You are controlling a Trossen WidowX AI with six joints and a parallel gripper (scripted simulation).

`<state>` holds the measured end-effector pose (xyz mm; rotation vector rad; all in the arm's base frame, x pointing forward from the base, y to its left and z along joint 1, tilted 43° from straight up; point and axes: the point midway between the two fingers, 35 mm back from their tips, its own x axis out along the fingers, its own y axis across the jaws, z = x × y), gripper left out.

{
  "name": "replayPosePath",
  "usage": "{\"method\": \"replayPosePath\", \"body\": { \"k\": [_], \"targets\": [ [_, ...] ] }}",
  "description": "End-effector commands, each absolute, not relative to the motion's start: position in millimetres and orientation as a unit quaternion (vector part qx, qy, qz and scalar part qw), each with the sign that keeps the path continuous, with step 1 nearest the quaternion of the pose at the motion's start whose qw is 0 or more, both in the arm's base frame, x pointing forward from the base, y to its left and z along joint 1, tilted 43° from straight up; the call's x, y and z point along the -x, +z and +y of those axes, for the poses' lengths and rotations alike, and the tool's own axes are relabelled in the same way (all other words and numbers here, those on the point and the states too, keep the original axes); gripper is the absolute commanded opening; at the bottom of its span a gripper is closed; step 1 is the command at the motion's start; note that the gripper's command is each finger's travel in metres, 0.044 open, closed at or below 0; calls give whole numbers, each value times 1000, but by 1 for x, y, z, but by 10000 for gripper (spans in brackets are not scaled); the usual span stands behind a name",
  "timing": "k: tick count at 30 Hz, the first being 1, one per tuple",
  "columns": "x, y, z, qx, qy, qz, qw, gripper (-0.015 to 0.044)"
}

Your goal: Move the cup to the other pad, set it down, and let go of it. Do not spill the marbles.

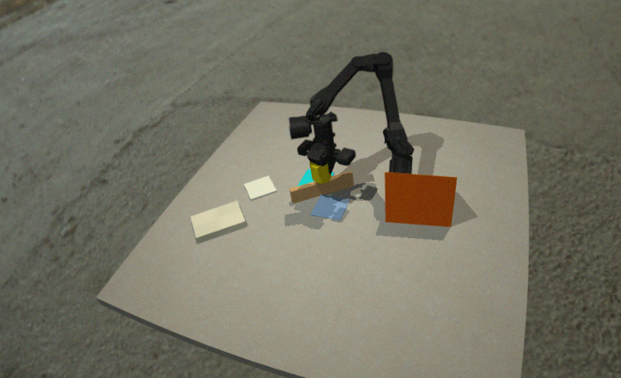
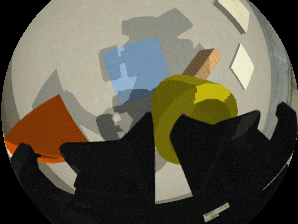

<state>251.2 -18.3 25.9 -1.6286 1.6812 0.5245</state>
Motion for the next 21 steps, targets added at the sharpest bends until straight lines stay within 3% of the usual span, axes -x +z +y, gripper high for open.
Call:
{"method": "replayPosePath", "body": {
  "k": [1,21],
  "targets": [
    [-257,33,-24,634,202,653,363,0],
    [-286,67,-55,634,201,653,363,0]
  ]
}}
